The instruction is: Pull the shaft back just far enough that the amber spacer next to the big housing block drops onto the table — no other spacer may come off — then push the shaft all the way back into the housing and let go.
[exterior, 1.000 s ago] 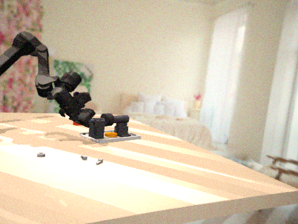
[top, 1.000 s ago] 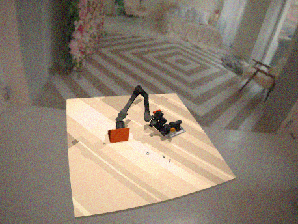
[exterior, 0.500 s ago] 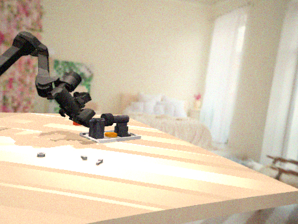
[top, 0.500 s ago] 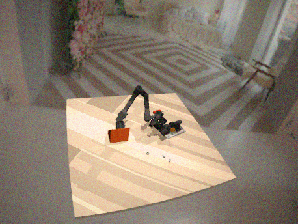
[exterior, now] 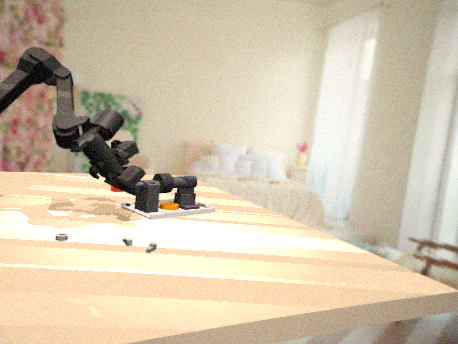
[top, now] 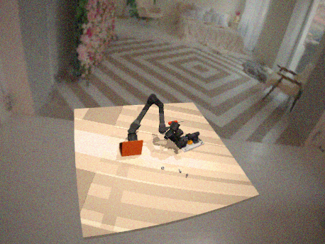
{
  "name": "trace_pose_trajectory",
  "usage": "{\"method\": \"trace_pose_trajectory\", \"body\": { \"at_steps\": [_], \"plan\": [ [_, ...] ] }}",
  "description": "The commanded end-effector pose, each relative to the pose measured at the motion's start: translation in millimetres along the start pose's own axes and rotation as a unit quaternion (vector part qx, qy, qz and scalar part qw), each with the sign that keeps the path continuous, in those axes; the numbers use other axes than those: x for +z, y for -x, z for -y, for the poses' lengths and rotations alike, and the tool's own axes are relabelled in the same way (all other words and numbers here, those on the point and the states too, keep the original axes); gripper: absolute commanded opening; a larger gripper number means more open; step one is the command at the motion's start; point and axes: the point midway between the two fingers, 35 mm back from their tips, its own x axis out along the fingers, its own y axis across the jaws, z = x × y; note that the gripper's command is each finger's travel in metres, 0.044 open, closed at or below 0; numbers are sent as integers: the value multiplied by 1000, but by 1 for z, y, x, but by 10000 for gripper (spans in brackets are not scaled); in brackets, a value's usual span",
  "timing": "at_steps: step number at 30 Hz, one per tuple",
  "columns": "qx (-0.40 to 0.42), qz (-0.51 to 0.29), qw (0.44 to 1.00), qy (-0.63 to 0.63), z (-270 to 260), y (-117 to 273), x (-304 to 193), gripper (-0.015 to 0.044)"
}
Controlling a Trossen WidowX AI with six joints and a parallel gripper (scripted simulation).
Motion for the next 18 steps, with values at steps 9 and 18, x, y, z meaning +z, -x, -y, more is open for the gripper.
{"method": "trace_pose_trajectory", "body": {
  "at_steps": [9,18],
  "plan": [
    [-1,2,1000,3,-1,-4,4,0],
    [-1,2,1000,4,-1,-4,5,0]
  ]
}}
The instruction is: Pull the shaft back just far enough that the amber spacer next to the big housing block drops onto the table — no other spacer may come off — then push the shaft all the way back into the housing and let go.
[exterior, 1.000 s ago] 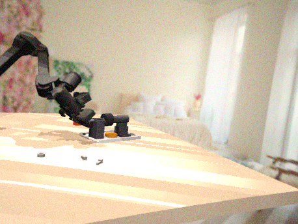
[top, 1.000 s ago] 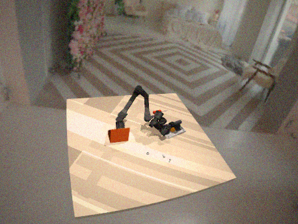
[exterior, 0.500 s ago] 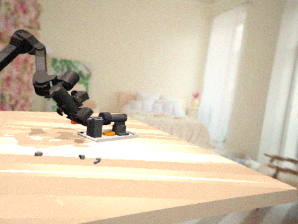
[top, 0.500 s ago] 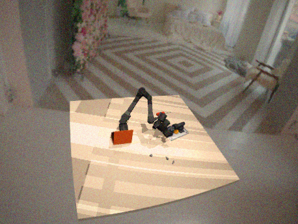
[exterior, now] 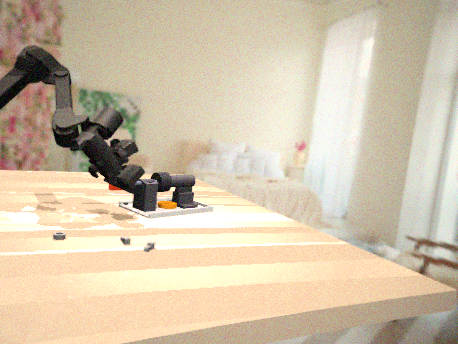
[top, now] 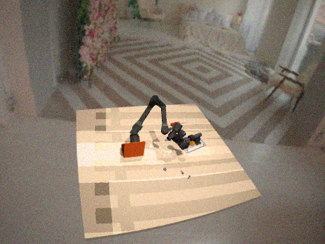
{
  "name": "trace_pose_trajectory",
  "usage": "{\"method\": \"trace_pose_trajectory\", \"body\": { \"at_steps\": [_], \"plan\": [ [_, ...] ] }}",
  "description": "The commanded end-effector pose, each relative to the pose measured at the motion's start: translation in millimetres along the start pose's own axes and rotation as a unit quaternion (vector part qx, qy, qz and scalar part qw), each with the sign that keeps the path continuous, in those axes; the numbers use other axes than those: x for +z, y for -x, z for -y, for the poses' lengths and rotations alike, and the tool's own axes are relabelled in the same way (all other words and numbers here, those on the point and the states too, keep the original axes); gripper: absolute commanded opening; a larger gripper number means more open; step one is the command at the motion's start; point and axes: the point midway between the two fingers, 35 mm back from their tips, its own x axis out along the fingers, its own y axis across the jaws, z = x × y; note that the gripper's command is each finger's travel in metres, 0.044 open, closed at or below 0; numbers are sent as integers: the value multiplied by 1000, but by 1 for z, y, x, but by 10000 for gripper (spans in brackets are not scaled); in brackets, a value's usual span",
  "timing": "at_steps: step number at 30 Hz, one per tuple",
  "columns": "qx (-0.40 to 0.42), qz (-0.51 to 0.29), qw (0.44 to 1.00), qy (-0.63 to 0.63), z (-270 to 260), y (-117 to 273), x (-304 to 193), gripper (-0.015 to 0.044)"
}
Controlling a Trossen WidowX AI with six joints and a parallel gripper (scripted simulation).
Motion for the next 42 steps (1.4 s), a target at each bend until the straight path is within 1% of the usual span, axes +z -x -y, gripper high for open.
{"method": "trace_pose_trajectory", "body": {
  "at_steps": [1,42],
  "plan": [
    [1,2,1000,1,-1,-1,2,0],
    [1,2,1000,1,-1,-5,6,0]
  ]
}}
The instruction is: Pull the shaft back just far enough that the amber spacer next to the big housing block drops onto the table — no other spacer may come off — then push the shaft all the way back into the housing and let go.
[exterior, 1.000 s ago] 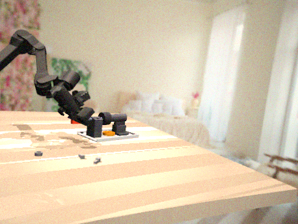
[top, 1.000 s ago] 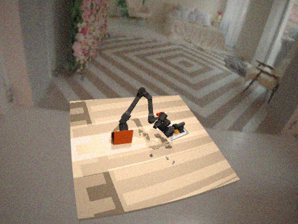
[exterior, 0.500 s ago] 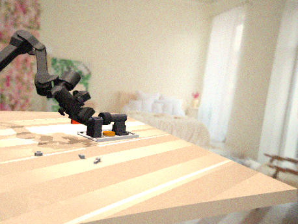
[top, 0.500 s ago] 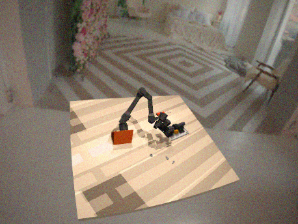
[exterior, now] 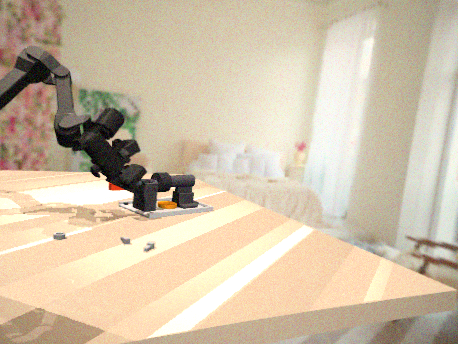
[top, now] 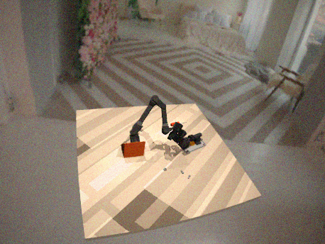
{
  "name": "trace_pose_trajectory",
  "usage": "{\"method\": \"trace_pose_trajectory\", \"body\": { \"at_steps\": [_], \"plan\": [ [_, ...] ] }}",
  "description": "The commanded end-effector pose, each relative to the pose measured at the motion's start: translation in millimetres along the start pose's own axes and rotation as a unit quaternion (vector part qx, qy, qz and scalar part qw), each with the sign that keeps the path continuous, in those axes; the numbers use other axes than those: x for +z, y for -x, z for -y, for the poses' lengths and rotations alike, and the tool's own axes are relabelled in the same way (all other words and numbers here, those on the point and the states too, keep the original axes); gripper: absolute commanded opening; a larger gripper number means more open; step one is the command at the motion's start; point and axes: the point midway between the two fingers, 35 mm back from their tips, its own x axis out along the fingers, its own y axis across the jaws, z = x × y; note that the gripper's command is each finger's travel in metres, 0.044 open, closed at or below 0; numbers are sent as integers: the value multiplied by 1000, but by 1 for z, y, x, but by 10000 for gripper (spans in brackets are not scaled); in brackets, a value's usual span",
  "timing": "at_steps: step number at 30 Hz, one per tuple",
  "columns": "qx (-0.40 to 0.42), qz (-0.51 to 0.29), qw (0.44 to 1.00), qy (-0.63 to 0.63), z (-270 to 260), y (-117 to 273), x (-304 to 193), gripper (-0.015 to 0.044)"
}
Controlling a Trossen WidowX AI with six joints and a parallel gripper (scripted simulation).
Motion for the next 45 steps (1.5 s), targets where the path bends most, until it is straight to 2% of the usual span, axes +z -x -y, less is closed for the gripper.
{"method": "trace_pose_trajectory", "body": {
  "at_steps": [1,45],
  "plan": [
    [1,1,1000,1,0,-1,2,0],
    [1,1,1000,1,-1,-7,8,0]
  ]
}}
